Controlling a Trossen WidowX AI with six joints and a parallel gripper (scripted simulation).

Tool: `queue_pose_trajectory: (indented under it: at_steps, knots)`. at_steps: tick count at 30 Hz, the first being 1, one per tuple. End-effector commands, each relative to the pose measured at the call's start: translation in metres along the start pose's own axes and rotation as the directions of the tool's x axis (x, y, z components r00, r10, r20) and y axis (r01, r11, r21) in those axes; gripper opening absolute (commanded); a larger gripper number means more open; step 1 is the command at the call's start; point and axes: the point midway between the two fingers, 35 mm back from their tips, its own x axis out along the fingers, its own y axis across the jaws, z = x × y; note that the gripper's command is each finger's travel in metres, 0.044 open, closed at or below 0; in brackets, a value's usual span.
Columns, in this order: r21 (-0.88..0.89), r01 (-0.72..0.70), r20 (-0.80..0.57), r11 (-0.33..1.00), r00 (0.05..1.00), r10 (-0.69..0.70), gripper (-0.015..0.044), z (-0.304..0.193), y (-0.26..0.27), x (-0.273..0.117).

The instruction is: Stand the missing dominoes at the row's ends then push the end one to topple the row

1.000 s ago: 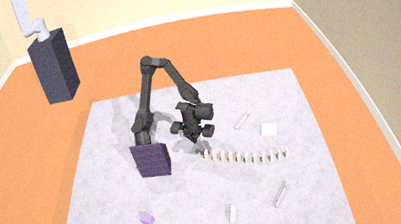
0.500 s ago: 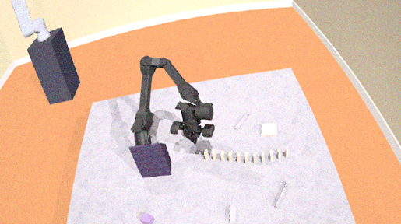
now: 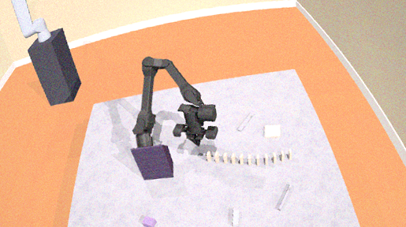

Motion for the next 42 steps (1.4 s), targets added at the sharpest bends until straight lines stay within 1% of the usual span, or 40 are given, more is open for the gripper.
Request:
queue_pose_trajectory:
  at_steps: [1, 4, 6, 15, 37, 40, 42]
  knots:
    - [0.005, -0.007, 0.0, 1.0, 1.0, 0.007, 0.0, 0.0, -0.001, 0.032]
    - [0.005, -0.01, 0.006, 1.0, 1.0, 0.01, 0.0, 0.001, 0.002, 0.069]
    - [0.005, -0.012, 0.009, 1.0, 1.0, 0.012, 0.0, 0.001, 0.003, 0.077]
    - [0.005, -0.012, 0.009, 1.0, 1.0, 0.012, 0.0, 0.001, 0.002, 0.077]
    - [0.004, -0.01, 0.009, 1.0, 1.0, 0.01, 0.0, 0.003, -0.034, 0.077]
    - [-0.003, -0.009, -0.004, 1.0, 1.0, 0.009, 0.0, 0.003, -0.03, 0.07]
    - [-0.013, -0.016, -0.017, 1.0, 1.0, 0.016, 0.0, 0.001, -0.034, 0.059]
